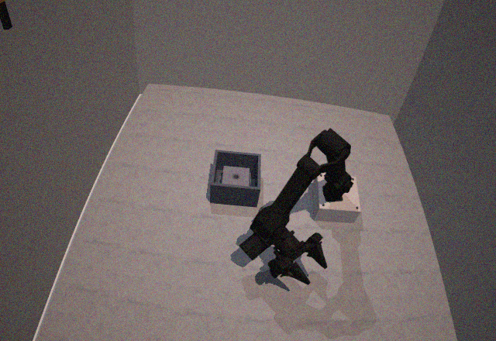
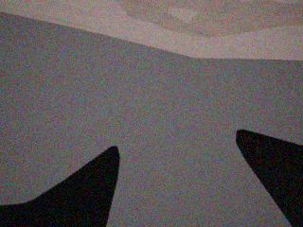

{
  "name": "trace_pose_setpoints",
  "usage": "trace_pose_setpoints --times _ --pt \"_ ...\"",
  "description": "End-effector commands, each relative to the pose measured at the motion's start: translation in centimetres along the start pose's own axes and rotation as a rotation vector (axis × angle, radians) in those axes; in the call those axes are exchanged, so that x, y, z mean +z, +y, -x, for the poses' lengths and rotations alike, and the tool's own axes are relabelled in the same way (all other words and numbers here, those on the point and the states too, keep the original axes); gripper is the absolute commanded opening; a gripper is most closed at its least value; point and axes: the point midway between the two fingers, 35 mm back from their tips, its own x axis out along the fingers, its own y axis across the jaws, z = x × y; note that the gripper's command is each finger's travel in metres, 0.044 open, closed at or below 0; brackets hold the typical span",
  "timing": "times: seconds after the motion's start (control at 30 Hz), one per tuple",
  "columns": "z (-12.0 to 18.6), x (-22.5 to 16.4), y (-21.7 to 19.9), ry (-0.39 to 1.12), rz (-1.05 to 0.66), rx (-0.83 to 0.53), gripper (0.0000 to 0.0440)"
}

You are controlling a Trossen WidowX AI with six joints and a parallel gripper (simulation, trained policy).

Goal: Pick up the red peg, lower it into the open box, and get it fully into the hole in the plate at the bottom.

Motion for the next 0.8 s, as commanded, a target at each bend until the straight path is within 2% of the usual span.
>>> trace_pose_setpoints --times 0.0,0.2,0.77 --pt "0.2 0.0 -0.1 -0.028 -0.004 -0.015 0.0407" --pt "1.9 0.0 -0.4 -0.22 -0.038 -0.096 0.044" --pt "9.2 -2.0 -4.0 -0.788 -0.153 -0.252 0.044"
